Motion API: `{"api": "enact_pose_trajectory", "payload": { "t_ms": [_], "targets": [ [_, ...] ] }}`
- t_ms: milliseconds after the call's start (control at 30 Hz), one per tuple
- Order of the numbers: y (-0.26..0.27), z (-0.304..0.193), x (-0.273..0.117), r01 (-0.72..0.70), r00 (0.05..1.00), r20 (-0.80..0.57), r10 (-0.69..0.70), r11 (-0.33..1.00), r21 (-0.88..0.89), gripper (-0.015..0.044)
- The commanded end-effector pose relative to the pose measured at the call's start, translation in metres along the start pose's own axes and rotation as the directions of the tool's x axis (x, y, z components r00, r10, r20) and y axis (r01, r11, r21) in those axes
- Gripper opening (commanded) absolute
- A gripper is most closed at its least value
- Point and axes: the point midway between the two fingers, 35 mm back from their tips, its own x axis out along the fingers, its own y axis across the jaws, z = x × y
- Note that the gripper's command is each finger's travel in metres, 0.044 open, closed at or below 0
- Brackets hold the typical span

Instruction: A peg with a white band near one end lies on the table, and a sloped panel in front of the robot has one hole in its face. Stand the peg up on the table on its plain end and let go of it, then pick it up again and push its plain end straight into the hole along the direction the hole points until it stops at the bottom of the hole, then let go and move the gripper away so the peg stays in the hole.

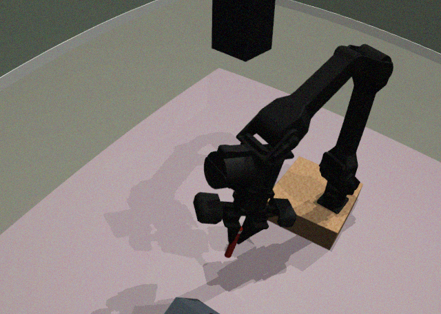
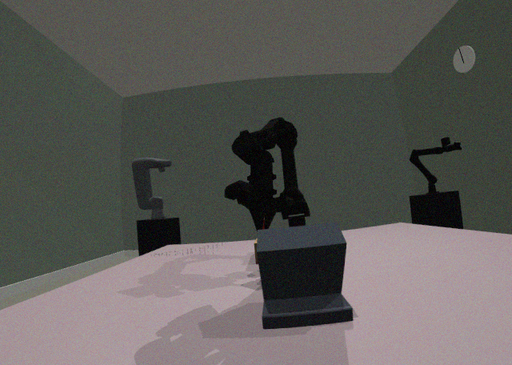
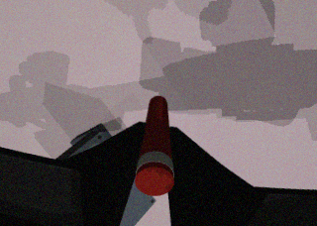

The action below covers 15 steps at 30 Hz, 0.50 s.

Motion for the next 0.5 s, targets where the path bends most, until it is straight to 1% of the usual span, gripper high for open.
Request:
{"api": "enact_pose_trajectory", "payload": {
  "t_ms": [0, 467],
  "targets": [
    [-0.0014, -0.0037, 0.0003, -0.024, 0.999, -0.023, 0.023, 0.999, -0.03, 0.0],
    [-0.0022, -0.0126, 0.001, -0.102, 0.992, -0.079, 0.094, 0.989, -0.107, 0.0]
  ]
}}
